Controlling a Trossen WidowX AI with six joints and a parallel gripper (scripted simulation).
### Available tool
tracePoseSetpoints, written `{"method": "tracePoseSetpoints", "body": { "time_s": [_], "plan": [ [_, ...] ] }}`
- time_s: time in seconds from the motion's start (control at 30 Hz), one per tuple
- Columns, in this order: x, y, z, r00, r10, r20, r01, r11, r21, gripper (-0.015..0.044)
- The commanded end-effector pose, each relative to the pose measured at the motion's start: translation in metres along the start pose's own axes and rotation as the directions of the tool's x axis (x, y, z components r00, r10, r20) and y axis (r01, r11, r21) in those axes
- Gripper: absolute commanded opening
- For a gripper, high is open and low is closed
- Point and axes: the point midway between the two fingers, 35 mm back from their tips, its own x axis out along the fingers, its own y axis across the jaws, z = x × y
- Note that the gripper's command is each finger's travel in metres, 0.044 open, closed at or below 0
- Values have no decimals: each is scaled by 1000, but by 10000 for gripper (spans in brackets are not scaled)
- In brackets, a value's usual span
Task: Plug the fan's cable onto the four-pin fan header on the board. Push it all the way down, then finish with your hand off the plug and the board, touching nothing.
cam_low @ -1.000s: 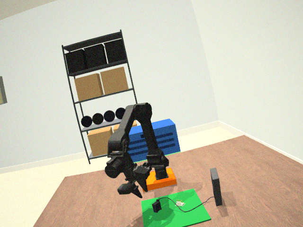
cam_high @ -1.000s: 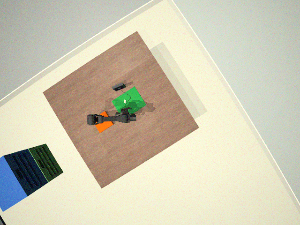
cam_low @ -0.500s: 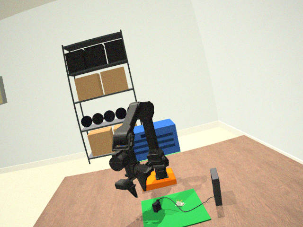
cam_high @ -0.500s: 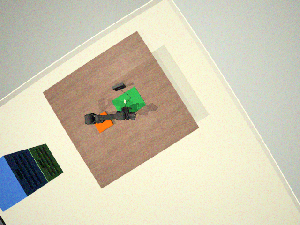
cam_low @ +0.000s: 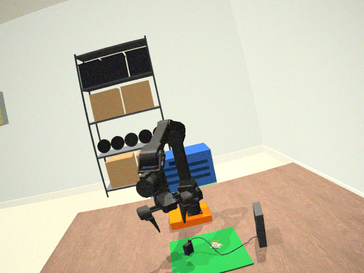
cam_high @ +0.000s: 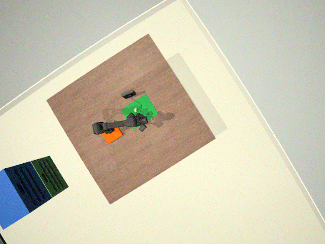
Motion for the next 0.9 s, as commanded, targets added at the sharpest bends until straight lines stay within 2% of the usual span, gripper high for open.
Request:
{"method": "tracePoseSetpoints", "body": {
  "time_s": [0.0,0.23,0.87],
  "plan": [
    [-49,19,34,999,-40,14,20,744,668,440],
    [-61,26,40,999,-46,17,11,556,831,440],
    [-61,26,40,999,-46,17,11,556,831,440]
  ]
}}
